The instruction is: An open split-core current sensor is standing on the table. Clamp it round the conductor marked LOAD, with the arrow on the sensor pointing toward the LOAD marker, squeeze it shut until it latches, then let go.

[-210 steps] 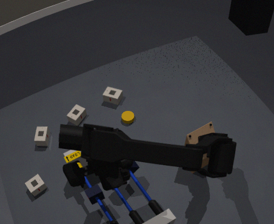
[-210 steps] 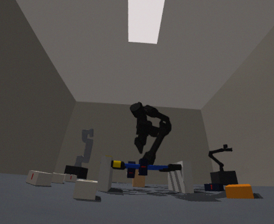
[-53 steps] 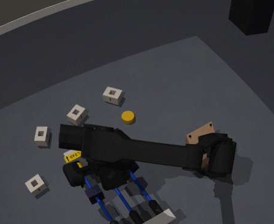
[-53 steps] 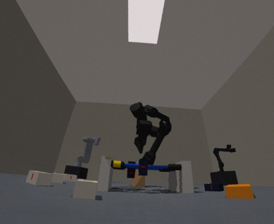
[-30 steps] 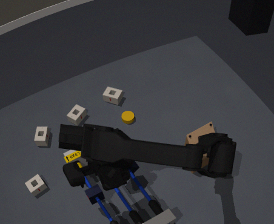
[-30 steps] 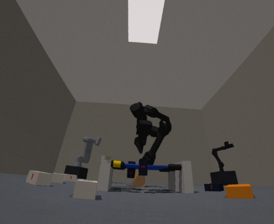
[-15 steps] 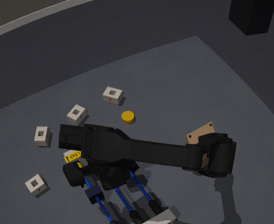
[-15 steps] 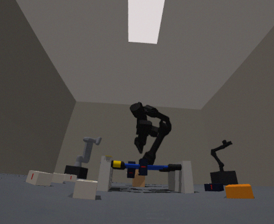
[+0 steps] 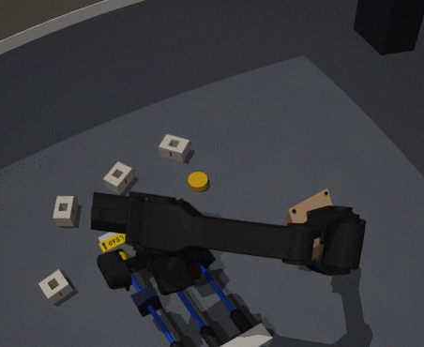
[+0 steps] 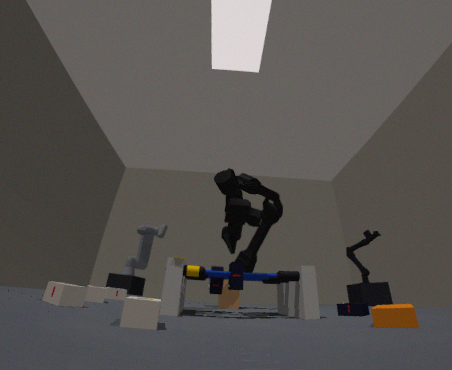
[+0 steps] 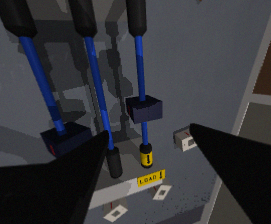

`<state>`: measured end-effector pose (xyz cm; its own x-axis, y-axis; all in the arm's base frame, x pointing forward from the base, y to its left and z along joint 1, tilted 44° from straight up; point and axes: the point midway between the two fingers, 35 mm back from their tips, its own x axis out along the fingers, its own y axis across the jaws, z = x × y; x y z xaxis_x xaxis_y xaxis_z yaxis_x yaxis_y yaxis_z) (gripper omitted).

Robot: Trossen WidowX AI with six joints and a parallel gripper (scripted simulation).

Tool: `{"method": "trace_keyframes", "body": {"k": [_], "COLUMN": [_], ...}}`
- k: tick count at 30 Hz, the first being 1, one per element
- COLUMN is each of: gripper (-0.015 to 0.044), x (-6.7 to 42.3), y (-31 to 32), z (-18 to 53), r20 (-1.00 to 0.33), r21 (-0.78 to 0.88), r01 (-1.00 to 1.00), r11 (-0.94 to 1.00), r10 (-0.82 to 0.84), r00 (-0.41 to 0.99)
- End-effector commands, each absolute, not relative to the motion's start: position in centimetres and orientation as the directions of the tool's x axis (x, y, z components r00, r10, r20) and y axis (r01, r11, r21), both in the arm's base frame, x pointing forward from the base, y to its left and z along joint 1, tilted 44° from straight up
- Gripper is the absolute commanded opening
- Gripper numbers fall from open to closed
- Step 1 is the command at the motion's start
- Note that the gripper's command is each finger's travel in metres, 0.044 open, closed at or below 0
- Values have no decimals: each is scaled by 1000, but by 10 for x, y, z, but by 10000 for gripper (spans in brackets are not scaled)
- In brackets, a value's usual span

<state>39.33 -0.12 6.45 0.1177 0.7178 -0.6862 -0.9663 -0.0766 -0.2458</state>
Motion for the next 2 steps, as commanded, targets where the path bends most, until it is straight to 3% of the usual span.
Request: {"method": "trace_keyframes", "body": {"k": [1, 2], "gripper": [440, 440], "x": [393, 393], "y": [-2, -1], "z": [64, 65], "r20": [-689, -686], "r21": [-246, -246], "r01": [-966, -966], "r11": [-80, -77], "r10": [715, 718], "r00": [117, 118]}}
